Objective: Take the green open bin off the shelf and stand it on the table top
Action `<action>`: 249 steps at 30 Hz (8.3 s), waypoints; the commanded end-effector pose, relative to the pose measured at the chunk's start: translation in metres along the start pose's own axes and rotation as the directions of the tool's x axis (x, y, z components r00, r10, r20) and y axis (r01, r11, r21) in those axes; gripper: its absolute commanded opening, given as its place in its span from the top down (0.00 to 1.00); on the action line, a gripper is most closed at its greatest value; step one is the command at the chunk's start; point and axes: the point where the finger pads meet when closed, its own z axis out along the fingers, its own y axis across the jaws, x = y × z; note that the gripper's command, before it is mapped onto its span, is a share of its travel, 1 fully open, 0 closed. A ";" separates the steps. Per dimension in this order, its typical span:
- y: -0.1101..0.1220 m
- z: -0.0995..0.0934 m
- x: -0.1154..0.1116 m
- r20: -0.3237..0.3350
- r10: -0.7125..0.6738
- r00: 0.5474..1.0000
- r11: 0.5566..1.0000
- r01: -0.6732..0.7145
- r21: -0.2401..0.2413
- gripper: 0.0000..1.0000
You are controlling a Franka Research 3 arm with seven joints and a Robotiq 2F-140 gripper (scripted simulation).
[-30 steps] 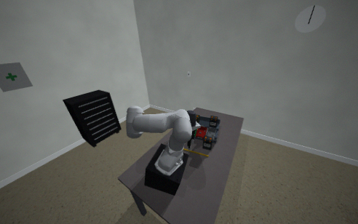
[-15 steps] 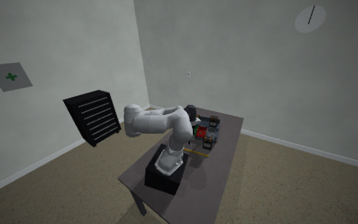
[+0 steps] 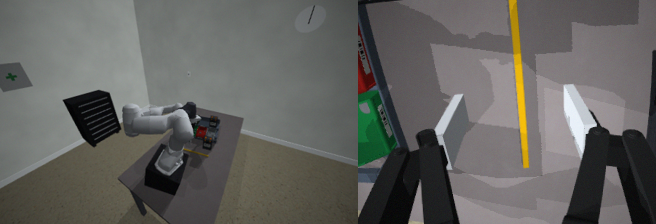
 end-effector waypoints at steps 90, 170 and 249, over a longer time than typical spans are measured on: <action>-0.092 0.019 -0.030 -0.001 0.006 1.000 1.000 -0.006 -0.009 0.43; -0.228 0.021 -0.070 -0.001 0.006 1.000 1.000 -0.006 -0.009 0.43; -0.224 0.097 -0.069 -0.001 0.006 1.000 1.000 -0.006 -0.009 0.43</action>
